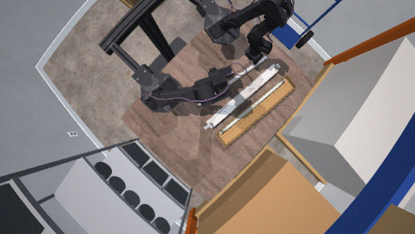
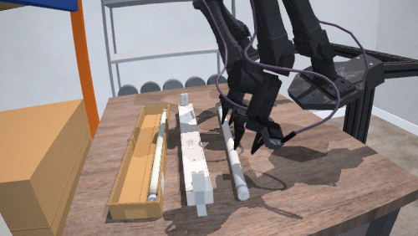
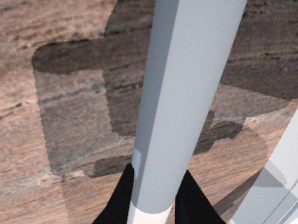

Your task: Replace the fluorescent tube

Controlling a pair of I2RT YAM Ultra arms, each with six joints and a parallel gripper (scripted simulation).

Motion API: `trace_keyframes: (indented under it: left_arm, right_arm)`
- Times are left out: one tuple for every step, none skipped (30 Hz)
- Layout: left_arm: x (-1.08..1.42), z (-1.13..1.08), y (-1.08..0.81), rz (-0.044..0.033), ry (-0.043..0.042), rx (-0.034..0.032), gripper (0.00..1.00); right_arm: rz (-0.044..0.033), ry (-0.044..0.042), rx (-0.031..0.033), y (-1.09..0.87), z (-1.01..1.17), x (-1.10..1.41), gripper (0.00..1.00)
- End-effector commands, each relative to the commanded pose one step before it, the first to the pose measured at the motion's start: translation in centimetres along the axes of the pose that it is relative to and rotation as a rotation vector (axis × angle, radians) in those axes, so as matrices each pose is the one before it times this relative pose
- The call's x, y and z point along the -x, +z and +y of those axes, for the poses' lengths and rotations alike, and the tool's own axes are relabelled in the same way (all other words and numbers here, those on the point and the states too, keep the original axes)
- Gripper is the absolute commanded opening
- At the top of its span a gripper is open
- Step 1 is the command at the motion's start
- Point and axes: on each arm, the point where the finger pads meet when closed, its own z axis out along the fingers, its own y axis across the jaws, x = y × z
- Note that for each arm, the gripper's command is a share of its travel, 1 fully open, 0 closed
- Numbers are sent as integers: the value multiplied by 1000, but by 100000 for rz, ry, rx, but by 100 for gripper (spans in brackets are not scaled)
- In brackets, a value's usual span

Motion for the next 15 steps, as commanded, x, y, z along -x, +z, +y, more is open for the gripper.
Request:
trace_keyframes:
  left_arm:
    - [-171, -269, 562, 439, 6793, 1890, 49]
    - [-148, 474, -24, 339, 5453, 1679, 49]
    - [-110, 146, 44, 315, 6638, 1128, 49]
    - [124, -245, -122, -424, 7725, 219, 49]
    - [-261, 280, 163, 1008, 8534, 1847, 49]
    - [-367, 344, 217, 963, 4637, 882, 49]
    - [648, -921, -425, -1725, 5226, -1870, 49]
    - [-124, 15, 29, 376, 4642, 276, 49]
    - [-380, 251, 188, 980, 4556, 731, 49]
    - [8, 75, -7, 695, 4309, 1694, 49]
    - [274, -510, 32, -122, 4775, -210, 49]
    - [-182, 64, 108, 900, 4403, 816, 49]
    - [785, -763, -312, -1968, 5228, -1582, 49]
    - [0, 0, 0, 0, 0, 0, 49]
    - [0, 0, 0, 0, 0, 0, 49]
  right_arm:
    - [-5966, 2403, -3048, -1376, -1273, 2242, 11]
    - [0, 0, 0, 0, 0, 0, 11]
    - [0, 0, 0, 0, 0, 0, 11]
    - [0, 0, 0, 0, 0, 0, 11]
    - [0, 0, 0, 0, 0, 0, 11]
    - [0, 0, 0, 0, 0, 0, 11]
    - [0, 0, 0, 0, 0, 0, 11]
    - [0, 0, 0, 0, 0, 0, 11]
    - [0, 0, 0, 0, 0, 0, 11]
    - [0, 0, 0, 0, 0, 0, 11]
    - [0, 0, 0, 0, 0, 0, 11]
    - [0, 0, 0, 0, 0, 0, 11]
    - [0, 0, 0, 0, 0, 0, 11]
    - [0, 0, 0, 0, 0, 0, 11]
    - [0, 0, 0, 0, 0, 0, 11]
